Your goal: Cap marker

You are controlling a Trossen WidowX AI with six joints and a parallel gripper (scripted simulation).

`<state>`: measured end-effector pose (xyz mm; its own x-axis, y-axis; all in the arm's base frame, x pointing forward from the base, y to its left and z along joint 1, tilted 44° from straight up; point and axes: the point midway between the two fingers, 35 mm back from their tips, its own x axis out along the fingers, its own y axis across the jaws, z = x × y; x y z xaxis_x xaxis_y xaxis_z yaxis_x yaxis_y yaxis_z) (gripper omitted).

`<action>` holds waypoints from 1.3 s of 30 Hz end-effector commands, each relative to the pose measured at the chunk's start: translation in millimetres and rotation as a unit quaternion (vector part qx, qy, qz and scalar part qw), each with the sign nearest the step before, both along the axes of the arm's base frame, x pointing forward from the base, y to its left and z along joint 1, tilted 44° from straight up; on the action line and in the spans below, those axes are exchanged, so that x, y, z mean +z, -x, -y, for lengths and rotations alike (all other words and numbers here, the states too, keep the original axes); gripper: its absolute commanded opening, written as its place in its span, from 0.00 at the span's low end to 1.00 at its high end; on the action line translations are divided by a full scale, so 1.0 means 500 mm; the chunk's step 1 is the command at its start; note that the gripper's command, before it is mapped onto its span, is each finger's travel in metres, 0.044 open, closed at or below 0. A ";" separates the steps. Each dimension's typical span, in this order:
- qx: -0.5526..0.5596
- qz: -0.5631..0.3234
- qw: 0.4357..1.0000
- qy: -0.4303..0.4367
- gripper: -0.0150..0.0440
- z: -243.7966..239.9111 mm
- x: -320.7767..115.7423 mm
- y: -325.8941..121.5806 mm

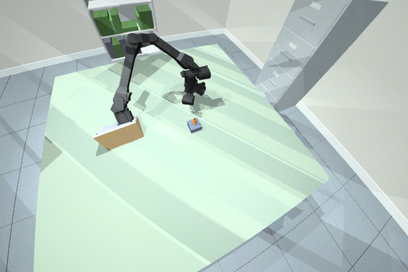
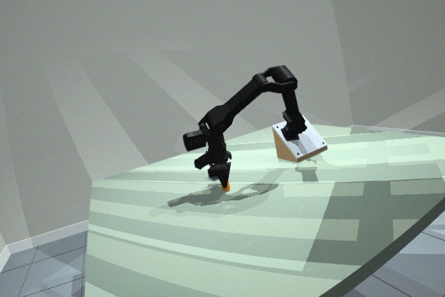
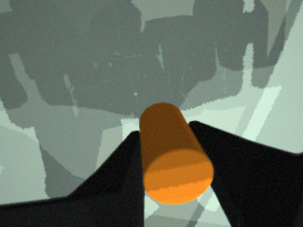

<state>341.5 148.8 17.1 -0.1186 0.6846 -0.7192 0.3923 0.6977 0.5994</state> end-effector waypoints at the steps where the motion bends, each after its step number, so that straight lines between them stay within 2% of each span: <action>1: 0.000 0.004 1.000 0.002 0.25 0.017 0.016 -0.007; 18: 0.006 0.000 1.000 0.000 0.25 0.072 0.079 -0.011; 39: -0.001 0.006 1.000 0.011 0.25 0.235 -0.006 -0.024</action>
